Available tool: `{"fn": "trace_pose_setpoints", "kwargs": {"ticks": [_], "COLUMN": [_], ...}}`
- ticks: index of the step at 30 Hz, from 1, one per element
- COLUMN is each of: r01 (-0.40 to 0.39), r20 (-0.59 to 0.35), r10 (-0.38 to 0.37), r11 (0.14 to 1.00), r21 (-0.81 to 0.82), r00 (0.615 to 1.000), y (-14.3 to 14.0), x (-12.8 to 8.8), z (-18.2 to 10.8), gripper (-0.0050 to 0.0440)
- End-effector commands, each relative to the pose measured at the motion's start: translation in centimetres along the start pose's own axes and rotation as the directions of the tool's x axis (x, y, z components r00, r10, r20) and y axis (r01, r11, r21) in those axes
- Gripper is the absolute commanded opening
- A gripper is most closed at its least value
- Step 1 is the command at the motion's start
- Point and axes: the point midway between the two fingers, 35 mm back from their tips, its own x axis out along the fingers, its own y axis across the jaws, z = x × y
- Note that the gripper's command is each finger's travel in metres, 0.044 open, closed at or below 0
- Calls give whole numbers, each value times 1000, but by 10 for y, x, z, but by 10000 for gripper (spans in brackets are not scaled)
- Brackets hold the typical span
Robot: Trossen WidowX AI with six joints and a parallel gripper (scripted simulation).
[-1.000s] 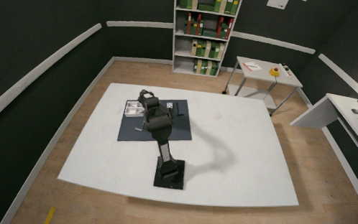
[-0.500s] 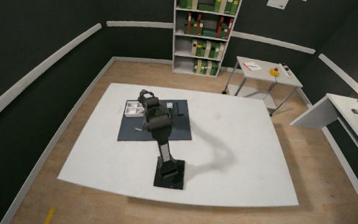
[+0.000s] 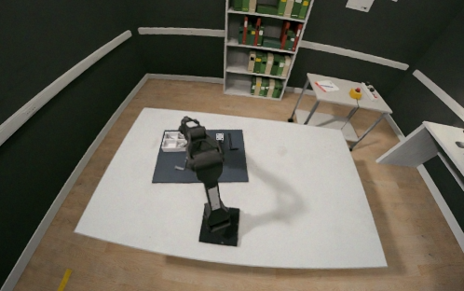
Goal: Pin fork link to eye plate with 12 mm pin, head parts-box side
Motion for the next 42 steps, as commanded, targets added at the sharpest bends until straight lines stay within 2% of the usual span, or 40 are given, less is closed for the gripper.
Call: {"fn": "trace_pose_setpoints", "kwargs": {"ticks": [1, 14, 23, 42], "r01": [35, 30, -8, -4], "r20": [16, 18, -3, -1], "r10": [-35, -30, 8, 4], "r11": [999, 1000, 1000, 1000], "r21": [4, 4, 5, 4], "r00": [999, 999, 1000, 1000], "y": [-7, -5, 2, 2], "x": [10, 4, -18, -37], "z": [3, 3, 0, 0], "gripper": [-50, -50, -50, -50]}}
